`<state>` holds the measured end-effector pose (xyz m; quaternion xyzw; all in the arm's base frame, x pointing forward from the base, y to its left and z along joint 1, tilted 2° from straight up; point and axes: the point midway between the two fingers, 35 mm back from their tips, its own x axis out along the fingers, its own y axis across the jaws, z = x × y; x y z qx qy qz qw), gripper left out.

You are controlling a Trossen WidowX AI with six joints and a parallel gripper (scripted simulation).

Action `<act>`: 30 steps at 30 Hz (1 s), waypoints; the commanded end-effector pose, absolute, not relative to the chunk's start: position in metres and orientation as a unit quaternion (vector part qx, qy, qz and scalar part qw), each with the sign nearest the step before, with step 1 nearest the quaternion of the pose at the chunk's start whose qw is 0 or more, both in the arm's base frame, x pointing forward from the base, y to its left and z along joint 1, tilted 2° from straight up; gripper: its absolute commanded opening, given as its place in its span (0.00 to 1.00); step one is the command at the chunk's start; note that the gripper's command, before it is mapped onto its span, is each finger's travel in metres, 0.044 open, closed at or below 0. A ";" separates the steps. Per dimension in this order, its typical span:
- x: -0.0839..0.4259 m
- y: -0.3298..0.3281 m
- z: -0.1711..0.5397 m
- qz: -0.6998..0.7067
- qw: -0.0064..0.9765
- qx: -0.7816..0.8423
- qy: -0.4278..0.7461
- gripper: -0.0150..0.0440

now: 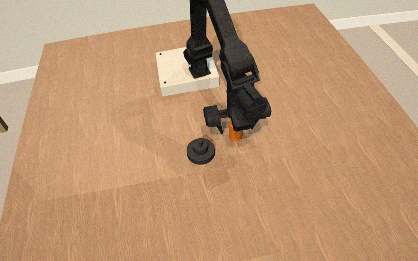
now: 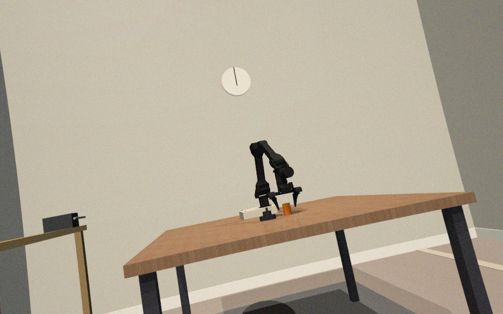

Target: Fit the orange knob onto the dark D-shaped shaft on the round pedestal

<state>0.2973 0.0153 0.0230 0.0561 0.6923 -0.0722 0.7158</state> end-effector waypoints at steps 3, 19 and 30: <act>0.295 0.014 0.012 -0.073 0.713 0.053 0.695 1.00; 0.294 0.014 -0.001 -0.073 0.713 0.053 0.695 0.73; 0.294 0.014 0.000 -0.073 0.713 0.053 0.695 0.41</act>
